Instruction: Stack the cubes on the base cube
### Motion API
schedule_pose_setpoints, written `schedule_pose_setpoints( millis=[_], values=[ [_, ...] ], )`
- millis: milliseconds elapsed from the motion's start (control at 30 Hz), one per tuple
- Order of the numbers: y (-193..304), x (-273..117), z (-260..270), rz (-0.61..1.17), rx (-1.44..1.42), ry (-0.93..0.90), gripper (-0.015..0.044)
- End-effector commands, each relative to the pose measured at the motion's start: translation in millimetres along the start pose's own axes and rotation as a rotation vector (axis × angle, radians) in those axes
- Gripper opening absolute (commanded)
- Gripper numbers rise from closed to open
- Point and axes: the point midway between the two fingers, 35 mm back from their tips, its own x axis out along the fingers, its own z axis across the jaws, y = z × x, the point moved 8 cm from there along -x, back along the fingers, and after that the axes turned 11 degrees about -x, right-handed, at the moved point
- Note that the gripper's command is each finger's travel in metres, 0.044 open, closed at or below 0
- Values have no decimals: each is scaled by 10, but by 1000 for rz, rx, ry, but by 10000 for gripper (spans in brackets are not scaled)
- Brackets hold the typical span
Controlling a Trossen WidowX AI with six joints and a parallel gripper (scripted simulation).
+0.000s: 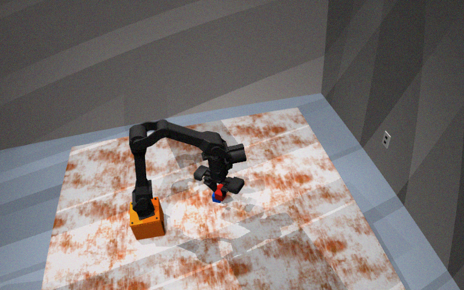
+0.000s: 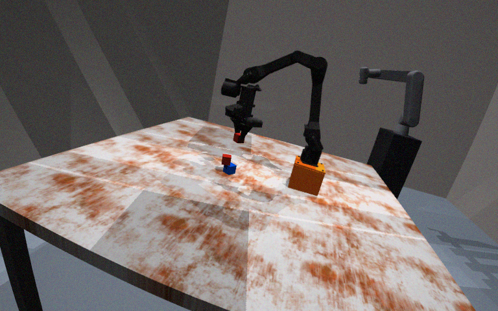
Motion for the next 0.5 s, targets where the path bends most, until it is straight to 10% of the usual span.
schedule_pose_setpoints(
  millis=[0, 467],
  values=[
    [-101, 7, 90, -2, 103, 2, 105],
    [-404, 54, 401, -4, 444, -2, 105]
  ],
)
